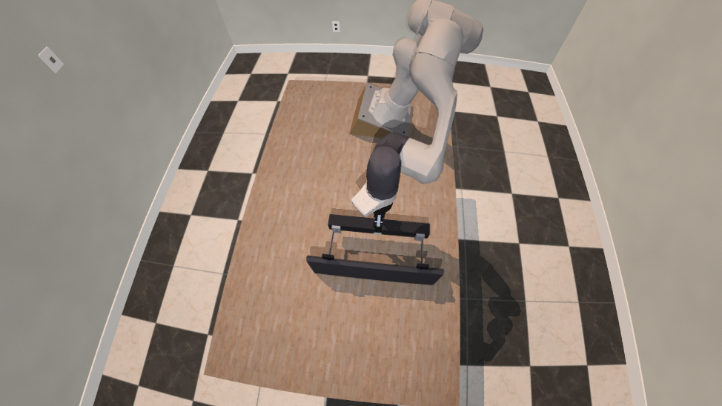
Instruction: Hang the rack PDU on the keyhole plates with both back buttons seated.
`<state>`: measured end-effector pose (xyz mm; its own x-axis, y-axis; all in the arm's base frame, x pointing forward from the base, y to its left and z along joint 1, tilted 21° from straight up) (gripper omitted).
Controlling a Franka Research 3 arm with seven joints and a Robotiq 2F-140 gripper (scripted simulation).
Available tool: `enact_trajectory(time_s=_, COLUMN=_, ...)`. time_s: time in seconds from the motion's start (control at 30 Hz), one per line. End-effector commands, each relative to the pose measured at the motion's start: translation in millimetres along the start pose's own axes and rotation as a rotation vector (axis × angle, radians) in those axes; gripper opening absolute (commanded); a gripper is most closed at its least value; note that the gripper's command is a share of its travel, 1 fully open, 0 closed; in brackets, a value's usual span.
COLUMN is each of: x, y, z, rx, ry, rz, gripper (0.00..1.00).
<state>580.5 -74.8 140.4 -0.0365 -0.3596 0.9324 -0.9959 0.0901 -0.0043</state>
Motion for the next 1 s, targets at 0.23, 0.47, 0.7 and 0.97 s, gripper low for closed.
enact_trajectory(time_s=0.23, x=-5.1, y=-1.7, z=2.0, rx=-0.004, ry=0.004, rz=0.006, gripper=0.0)
enact_trajectory(time_s=0.47, x=-7.3, y=-1.7, z=2.1, rx=-0.004, ry=0.004, rz=0.006, gripper=0.0)
enact_trajectory(time_s=0.7, x=-8.9, y=-1.7, z=2.2, rx=-0.004, ry=0.004, rz=0.006, gripper=0.0)
enact_trajectory(time_s=0.97, x=-9.2, y=-1.7, z=2.2, rx=-0.004, ry=0.004, rz=0.006, gripper=0.0)
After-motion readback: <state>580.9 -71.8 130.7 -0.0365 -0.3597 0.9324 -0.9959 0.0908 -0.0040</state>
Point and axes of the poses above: the point where the finger pads meet when closed, its own x axis back along the fingers, its own y axis across the jaws, z = x × y, the point moved 7 cm from there along x, back along the fingers, and after that the axes turned 2 degrees about -x, right-handed, at the moved point
